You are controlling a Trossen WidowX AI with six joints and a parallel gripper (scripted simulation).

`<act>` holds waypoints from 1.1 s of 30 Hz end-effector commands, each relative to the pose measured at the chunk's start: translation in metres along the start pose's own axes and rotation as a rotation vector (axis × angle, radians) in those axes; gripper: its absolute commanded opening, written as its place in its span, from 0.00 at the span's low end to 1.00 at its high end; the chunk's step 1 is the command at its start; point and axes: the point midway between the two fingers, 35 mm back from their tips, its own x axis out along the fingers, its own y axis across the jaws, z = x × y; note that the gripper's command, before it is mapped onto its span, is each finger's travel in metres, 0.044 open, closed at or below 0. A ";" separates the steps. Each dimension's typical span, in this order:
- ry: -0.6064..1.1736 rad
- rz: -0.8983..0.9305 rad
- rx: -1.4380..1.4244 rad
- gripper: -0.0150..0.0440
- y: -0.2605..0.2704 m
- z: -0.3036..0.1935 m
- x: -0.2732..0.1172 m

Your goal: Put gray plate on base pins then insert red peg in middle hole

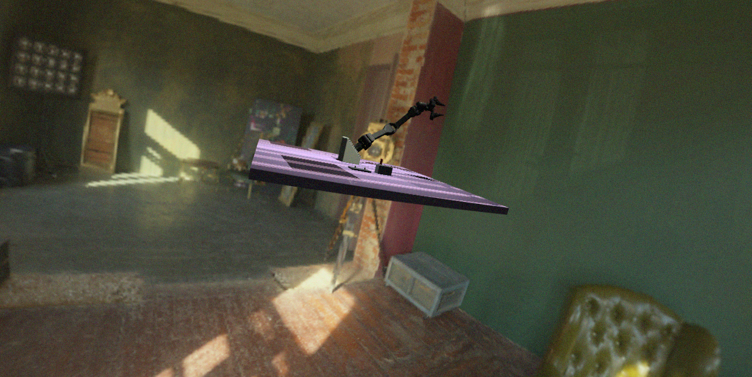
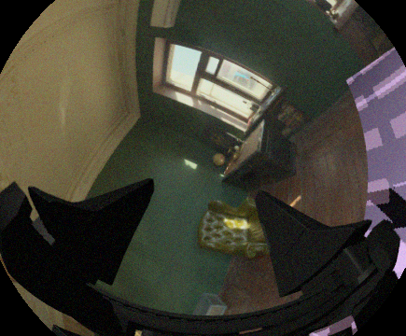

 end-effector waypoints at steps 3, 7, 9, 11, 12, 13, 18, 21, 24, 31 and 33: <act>-0.019 0.006 -0.004 1.00 0.000 0.007 0.001; -0.128 0.009 0.001 1.00 -0.001 0.058 0.004; -0.180 -0.008 0.019 1.00 -0.005 0.088 0.005; -0.231 -0.029 0.037 1.00 -0.010 0.118 0.005; -0.250 -0.032 0.025 1.00 -0.012 0.128 0.005; -0.264 -0.035 0.016 1.00 -0.013 0.135 0.004; -0.323 -0.060 0.011 1.00 -0.021 0.167 0.002; -0.394 -0.103 0.020 1.00 -0.034 0.208 -0.002; -0.448 -0.130 -0.013 1.00 -0.045 0.242 -0.006; -0.594 -0.296 0.048 1.00 -0.101 0.330 -0.026; -0.635 -0.362 0.078 1.00 -0.123 0.356 -0.036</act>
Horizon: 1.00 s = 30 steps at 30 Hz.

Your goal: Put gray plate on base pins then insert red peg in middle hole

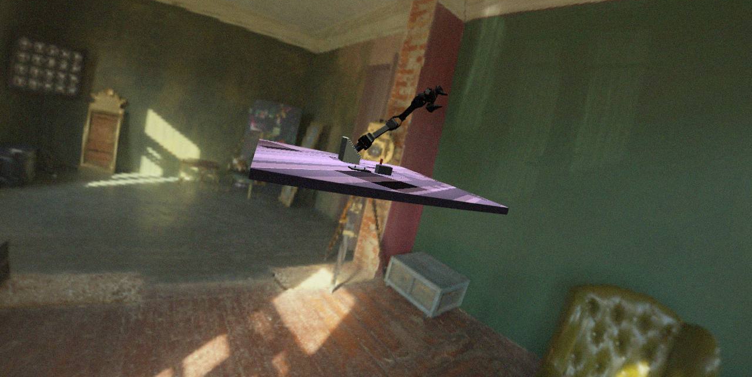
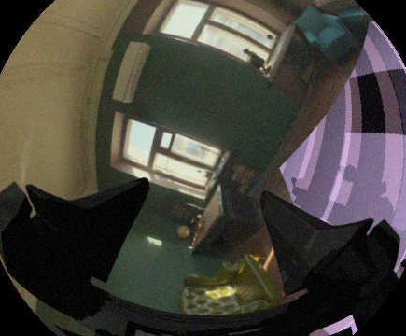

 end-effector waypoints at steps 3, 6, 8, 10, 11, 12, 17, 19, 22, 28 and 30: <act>-0.115 -0.209 0.047 1.00 -0.065 0.075 0.032; -0.157 -0.330 0.070 1.00 -0.103 0.107 0.041; -0.178 -0.413 0.085 1.00 -0.130 0.126 0.045; -0.196 -0.505 0.102 1.00 -0.160 0.144 0.047; -0.202 -0.553 0.111 1.00 -0.175 0.152 0.047; -0.207 -0.600 0.120 1.00 -0.190 0.160 0.046; -0.208 -0.841 0.171 1.00 -0.265 0.189 0.036; -0.196 -0.943 0.197 1.00 -0.296 0.196 0.027; -0.160 -1.112 0.245 1.00 -0.343 0.203 0.009; -0.033 -1.428 0.370 1.00 -0.420 0.198 -0.037; 0.004 -1.491 0.404 1.00 -0.432 0.189 -0.049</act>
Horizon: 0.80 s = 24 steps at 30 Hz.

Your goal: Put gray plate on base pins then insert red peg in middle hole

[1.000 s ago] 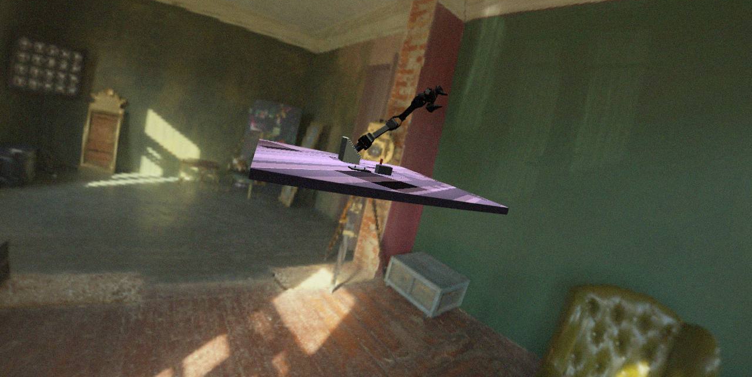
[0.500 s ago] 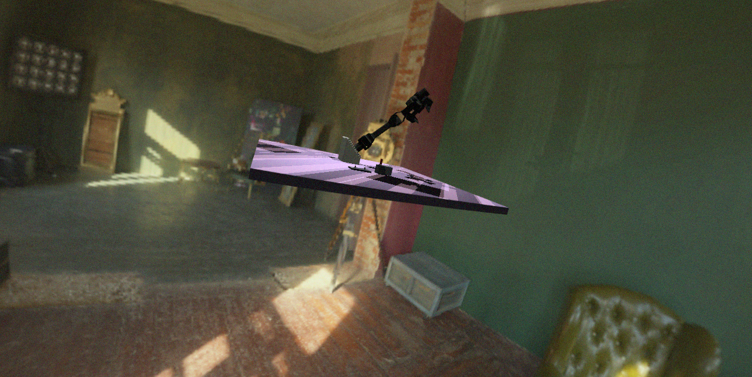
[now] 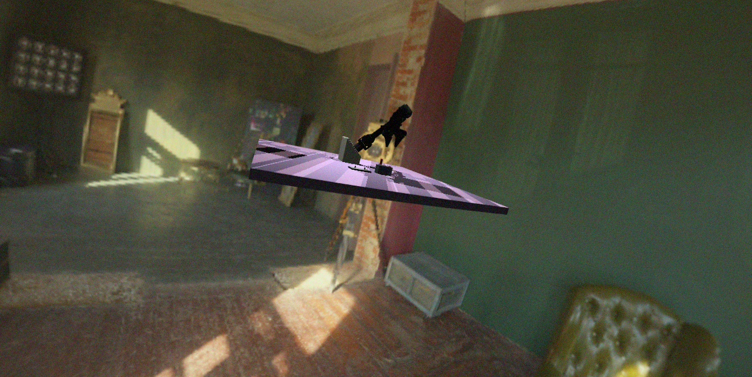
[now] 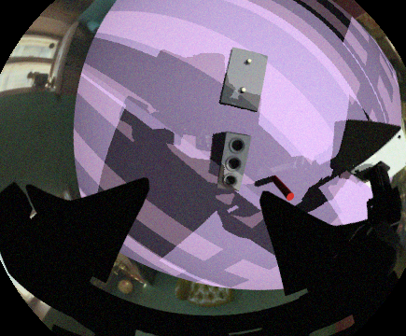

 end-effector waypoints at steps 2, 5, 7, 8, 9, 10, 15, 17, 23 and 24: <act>0.058 -0.132 0.006 1.00 -0.027 -0.001 0.020; 0.058 -0.132 0.006 1.00 -0.027 -0.001 0.020; 0.057 -0.132 0.006 1.00 -0.028 -0.001 0.028; 0.057 -0.132 0.006 1.00 -0.029 -0.002 0.039; 0.057 -0.132 0.006 1.00 -0.030 -0.003 0.052; 0.058 -0.131 0.005 1.00 -0.032 -0.004 0.066; 0.060 -0.131 0.005 1.00 -0.036 -0.007 0.084; 0.060 -0.131 0.005 1.00 -0.037 -0.008 0.088; 0.061 -0.131 0.005 1.00 -0.039 -0.010 0.099; 0.061 -0.131 0.005 1.00 -0.039 -0.011 0.101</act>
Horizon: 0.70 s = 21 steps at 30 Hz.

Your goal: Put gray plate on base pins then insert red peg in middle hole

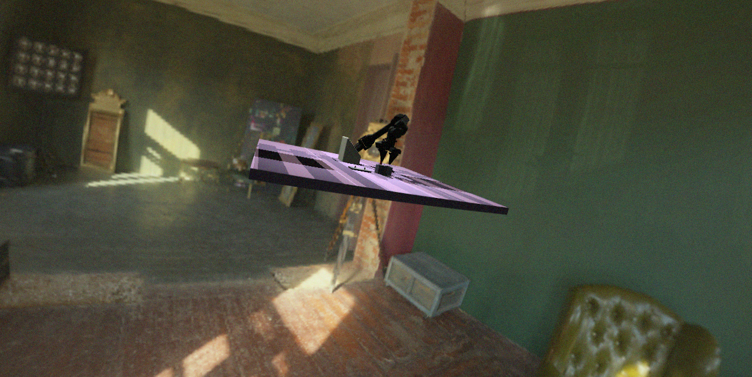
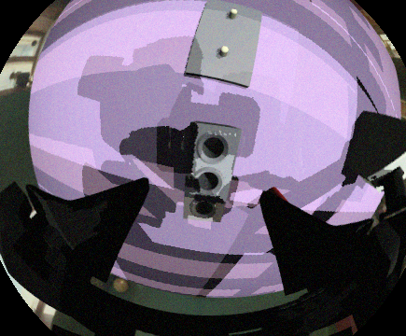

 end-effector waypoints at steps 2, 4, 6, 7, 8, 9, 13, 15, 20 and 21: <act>0.005 0.001 0.009 1.00 -0.001 0.000 0.008; 0.005 0.001 0.009 1.00 -0.001 0.000 0.011; 0.005 0.001 0.009 1.00 -0.001 0.000 0.014; 0.005 0.001 0.009 1.00 -0.001 0.000 0.016; 0.005 0.001 0.008 1.00 -0.001 0.000 0.017; 0.005 0.001 0.008 1.00 -0.001 0.000 0.019; 0.005 0.001 0.008 1.00 0.000 0.000 0.025; 0.005 0.001 0.008 1.00 0.000 0.000 0.028; 0.005 0.001 0.008 1.00 0.000 0.000 0.036; 0.006 0.001 0.008 1.00 0.000 0.000 0.038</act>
